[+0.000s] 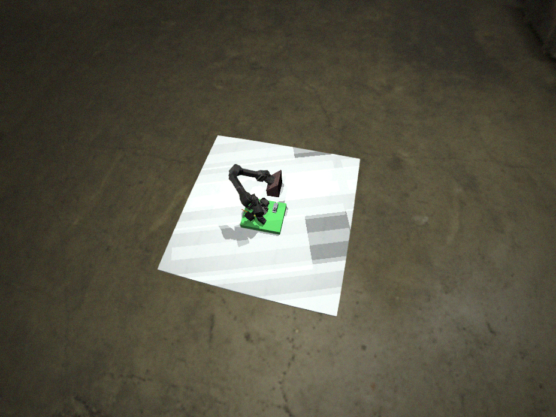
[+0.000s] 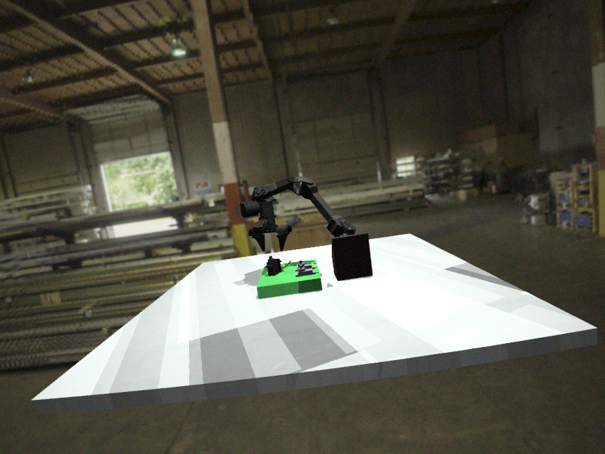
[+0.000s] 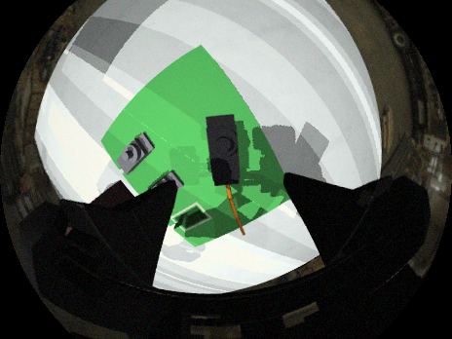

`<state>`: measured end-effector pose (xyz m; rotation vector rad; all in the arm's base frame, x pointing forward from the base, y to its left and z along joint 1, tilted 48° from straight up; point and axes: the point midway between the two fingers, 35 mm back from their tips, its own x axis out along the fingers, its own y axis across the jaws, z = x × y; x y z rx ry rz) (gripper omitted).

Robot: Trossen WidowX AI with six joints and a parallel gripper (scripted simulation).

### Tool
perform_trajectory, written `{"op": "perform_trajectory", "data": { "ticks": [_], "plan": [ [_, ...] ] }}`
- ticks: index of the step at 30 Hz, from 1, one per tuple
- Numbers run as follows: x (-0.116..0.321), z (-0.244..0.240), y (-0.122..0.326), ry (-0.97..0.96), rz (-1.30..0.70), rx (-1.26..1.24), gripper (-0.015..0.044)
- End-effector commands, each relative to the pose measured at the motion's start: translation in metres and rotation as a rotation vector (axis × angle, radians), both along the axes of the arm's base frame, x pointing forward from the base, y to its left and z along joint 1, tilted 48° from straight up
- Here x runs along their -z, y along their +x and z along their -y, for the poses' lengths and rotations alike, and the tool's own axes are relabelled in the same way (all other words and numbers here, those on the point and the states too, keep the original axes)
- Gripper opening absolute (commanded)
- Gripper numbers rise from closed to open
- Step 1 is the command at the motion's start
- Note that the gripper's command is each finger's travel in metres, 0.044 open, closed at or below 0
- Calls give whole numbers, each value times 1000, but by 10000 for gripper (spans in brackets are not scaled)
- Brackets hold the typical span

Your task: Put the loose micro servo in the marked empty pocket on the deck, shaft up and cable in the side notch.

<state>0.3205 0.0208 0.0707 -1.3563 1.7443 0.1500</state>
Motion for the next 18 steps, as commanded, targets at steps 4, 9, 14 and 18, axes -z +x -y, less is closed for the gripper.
{"op": "perform_trajectory", "data": {
  "ticks": [4,9,14,18],
  "plan": [
    [2,0,-3,-31,-44,-31,440],
    [9,7,-3,-31,-44,-31,440],
    [20,19,-4,-32,-43,-31,440],
    [21,20,-4,-32,-43,-31,440]
  ]
}}
